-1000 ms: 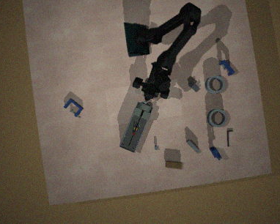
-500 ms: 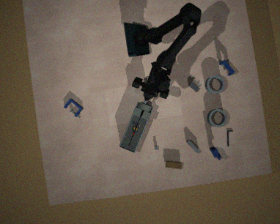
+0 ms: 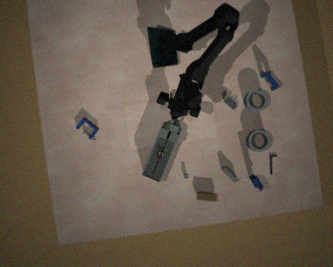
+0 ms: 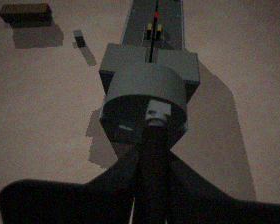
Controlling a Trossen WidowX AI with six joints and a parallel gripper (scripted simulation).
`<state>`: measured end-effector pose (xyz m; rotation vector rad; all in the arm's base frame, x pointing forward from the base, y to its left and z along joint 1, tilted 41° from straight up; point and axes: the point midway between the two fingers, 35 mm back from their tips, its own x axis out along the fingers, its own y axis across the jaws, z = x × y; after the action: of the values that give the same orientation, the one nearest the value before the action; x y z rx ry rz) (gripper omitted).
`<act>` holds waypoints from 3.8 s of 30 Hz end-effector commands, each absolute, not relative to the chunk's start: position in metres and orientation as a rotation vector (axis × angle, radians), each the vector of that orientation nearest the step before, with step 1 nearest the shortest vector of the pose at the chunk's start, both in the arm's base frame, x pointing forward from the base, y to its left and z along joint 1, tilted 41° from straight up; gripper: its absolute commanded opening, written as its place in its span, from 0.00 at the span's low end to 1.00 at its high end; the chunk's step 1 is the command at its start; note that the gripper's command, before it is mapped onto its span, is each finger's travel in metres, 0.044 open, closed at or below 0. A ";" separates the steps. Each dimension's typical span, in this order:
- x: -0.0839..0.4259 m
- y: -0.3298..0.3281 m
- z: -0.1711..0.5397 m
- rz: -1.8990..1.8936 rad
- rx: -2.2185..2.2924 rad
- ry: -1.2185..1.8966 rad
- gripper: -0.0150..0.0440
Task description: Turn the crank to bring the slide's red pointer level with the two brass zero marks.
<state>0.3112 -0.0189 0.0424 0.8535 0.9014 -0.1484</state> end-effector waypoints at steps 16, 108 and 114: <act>0.306 -0.023 0.033 -0.177 0.852 0.913 0.25; 0.305 0.005 -0.005 -0.176 0.854 0.914 0.25; 0.307 0.009 -0.004 -0.176 0.854 0.914 0.25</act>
<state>0.3056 0.0047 -0.0030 0.8541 0.9084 -0.1839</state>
